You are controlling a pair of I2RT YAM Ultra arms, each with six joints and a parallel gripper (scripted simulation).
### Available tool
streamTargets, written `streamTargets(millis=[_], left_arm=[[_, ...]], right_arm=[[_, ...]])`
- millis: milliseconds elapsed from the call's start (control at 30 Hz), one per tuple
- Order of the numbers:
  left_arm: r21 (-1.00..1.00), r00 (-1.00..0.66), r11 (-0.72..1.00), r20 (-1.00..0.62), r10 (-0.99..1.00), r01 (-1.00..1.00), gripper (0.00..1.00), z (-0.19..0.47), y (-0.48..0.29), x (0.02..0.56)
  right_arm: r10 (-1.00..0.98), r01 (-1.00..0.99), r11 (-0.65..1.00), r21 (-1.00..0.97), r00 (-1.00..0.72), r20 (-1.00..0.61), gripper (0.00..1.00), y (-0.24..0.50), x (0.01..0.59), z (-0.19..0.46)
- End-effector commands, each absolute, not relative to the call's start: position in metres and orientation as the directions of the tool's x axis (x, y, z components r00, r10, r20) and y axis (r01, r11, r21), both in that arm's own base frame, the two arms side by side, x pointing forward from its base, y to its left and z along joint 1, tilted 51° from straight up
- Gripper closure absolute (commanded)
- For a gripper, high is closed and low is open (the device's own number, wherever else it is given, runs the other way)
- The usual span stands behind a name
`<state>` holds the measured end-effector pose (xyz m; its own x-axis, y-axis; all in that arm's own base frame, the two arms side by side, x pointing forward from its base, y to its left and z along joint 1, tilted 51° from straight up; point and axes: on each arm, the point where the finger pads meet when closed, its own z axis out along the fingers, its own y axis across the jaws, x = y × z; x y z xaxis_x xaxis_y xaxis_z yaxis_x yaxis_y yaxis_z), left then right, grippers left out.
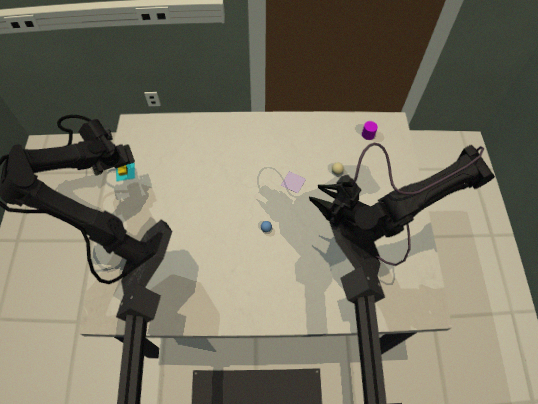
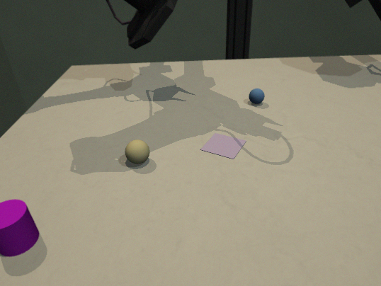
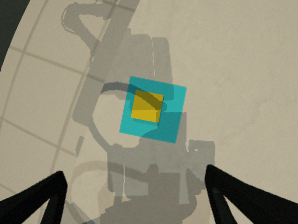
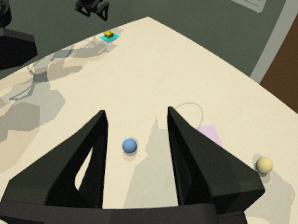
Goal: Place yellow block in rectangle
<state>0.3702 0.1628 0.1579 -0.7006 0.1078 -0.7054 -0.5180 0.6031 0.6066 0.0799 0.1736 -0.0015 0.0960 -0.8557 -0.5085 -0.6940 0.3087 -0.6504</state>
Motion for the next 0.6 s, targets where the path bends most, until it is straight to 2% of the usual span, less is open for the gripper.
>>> streamTargets(millis=[0,567], left_arm=[[0.583,-0.667,0.602,-0.737,0.109,-0.545,0.0,0.1642,0.1565,0.3711],[0.582,-0.666,0.598,-0.738,0.105,-0.551,0.0,0.1653,0.1589,0.3729]], right_arm=[[-0.841,-0.687,0.323,-0.651,0.106,-0.53,0.54,0.1785,0.0784,0.0058],[-0.841,-0.687,0.323,-0.651,0.106,-0.53,0.54,0.1785,0.0784,0.0058]])
